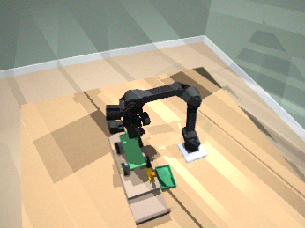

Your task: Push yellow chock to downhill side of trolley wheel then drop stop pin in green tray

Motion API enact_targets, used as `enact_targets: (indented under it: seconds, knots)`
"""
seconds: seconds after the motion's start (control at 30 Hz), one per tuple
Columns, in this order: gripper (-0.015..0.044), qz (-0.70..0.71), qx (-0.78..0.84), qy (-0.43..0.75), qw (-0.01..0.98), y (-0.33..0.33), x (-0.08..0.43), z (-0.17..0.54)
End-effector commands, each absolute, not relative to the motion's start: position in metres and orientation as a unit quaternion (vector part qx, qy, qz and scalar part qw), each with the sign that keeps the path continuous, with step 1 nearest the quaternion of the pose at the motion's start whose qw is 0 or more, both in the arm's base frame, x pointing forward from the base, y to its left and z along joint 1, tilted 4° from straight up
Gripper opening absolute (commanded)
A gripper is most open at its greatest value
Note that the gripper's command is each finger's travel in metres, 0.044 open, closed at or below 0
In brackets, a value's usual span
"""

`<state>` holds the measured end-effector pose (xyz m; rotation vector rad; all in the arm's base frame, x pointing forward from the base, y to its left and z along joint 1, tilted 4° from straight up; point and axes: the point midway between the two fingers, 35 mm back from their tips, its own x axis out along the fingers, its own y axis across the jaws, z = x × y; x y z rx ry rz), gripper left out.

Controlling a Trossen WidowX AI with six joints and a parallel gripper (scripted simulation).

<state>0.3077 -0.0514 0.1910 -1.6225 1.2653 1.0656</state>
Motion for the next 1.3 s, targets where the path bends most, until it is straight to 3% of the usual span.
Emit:
enact_targets:
  seconds: [0.0,0.33,0.5,0.8,1.27]
  knots:
    - [0.0190,0.424,-0.640,0.501,0.399,-0.054,0.308,0.183]
    - [0.0190,0.424,-0.640,0.501,0.399,-0.056,0.308,0.173]
    - [0.0059,0.422,-0.641,0.502,0.399,-0.056,0.309,0.177]
    - [0.0000,0.422,-0.641,0.502,0.399,-0.056,0.308,0.177]
    - [0.0000,0.424,-0.640,0.501,0.399,-0.055,0.305,0.185]
